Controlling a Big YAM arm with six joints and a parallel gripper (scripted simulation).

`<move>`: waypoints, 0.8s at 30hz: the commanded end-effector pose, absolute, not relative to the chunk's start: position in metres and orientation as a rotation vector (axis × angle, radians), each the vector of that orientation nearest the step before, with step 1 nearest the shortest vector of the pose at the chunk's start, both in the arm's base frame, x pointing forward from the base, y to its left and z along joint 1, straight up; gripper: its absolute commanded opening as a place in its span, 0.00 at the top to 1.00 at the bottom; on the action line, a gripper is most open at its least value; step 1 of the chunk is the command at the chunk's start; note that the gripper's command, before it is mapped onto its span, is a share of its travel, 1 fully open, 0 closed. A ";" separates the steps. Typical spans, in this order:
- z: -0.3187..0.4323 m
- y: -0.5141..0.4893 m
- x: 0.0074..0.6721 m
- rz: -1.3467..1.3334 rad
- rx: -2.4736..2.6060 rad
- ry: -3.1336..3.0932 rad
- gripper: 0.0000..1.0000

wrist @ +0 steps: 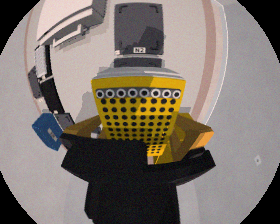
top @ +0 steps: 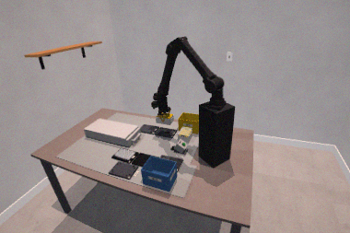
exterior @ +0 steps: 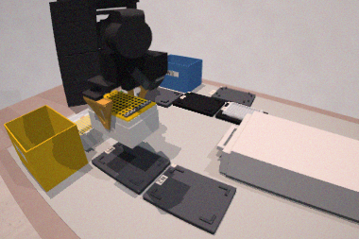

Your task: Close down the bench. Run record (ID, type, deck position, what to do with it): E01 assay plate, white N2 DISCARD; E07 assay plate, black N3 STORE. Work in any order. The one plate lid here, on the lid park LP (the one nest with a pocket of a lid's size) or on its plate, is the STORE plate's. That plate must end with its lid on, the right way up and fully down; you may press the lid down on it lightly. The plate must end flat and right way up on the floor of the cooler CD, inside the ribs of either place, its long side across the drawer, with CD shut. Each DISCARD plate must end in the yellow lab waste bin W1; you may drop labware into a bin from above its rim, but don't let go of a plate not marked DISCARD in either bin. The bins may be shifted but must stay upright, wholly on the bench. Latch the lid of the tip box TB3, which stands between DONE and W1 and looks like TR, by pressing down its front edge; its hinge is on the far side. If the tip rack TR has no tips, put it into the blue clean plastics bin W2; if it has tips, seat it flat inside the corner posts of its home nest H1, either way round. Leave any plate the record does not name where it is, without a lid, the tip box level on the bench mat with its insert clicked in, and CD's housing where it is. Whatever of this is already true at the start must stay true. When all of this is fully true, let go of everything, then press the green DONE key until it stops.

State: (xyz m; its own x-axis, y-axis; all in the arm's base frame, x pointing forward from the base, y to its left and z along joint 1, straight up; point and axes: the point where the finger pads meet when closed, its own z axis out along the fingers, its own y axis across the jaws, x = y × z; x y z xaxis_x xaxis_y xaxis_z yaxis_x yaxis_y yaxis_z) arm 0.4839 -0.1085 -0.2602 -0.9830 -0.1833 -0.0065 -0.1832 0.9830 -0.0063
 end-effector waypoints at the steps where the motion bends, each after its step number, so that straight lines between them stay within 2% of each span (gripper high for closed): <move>1: -0.238 -0.111 0.494 -0.016 -0.258 3.097 1.00; 12: -0.226 -0.111 0.494 -0.016 -0.259 3.097 1.00; 13: -0.244 -0.108 0.479 0.003 -0.262 3.136 1.00; 16: -0.221 -0.111 0.493 -0.016 -0.259 3.097 1.00; 24: -0.223 -0.111 0.498 -0.022 -0.277 3.089 1.00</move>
State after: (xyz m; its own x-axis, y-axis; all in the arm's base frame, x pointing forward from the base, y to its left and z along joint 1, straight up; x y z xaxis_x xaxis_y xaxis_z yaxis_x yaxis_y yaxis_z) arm 0.4842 -0.1086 -0.2326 -0.9830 -0.1832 -0.0087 -0.1832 0.9831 -0.0073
